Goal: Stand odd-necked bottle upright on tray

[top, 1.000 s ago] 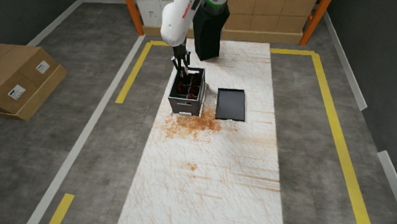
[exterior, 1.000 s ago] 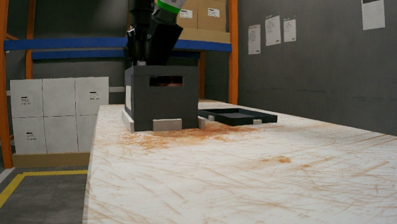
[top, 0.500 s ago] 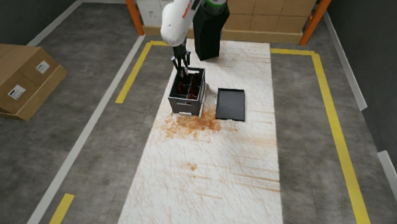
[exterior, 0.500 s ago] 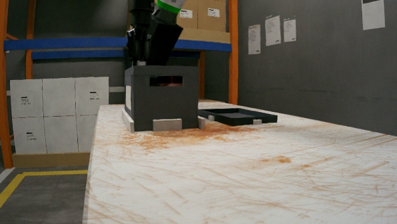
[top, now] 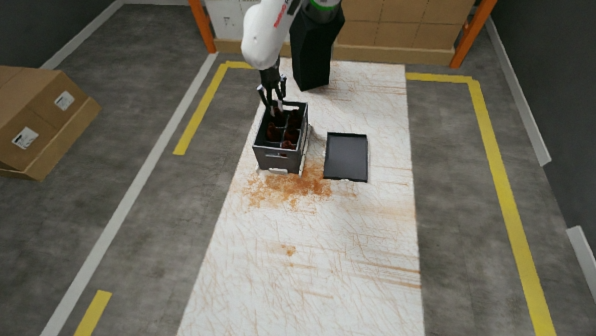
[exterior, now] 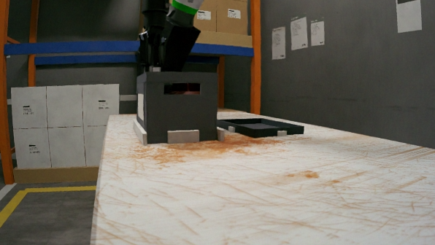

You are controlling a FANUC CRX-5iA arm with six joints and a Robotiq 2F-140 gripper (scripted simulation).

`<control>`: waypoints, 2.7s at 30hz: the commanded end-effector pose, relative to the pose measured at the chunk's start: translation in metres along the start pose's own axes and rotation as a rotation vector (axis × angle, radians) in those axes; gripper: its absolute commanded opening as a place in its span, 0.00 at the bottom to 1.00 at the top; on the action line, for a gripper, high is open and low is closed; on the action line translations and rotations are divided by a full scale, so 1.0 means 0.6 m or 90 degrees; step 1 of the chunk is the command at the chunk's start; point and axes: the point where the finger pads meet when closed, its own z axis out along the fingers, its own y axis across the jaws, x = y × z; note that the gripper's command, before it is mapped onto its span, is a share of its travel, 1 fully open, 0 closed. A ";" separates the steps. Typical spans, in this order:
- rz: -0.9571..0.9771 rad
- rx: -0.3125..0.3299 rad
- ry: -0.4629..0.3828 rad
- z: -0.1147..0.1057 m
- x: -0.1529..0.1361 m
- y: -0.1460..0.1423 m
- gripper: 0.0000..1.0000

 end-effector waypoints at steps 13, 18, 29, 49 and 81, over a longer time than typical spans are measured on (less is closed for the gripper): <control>0.000 0.001 0.000 -0.001 0.000 -0.001 0.44; 0.000 0.001 0.000 -0.001 0.000 -0.001 0.44; 0.000 0.001 0.000 -0.001 0.000 -0.001 0.44; 0.000 0.001 0.000 -0.030 0.000 -0.001 0.44; 0.000 0.001 0.000 -0.143 0.000 -0.001 0.44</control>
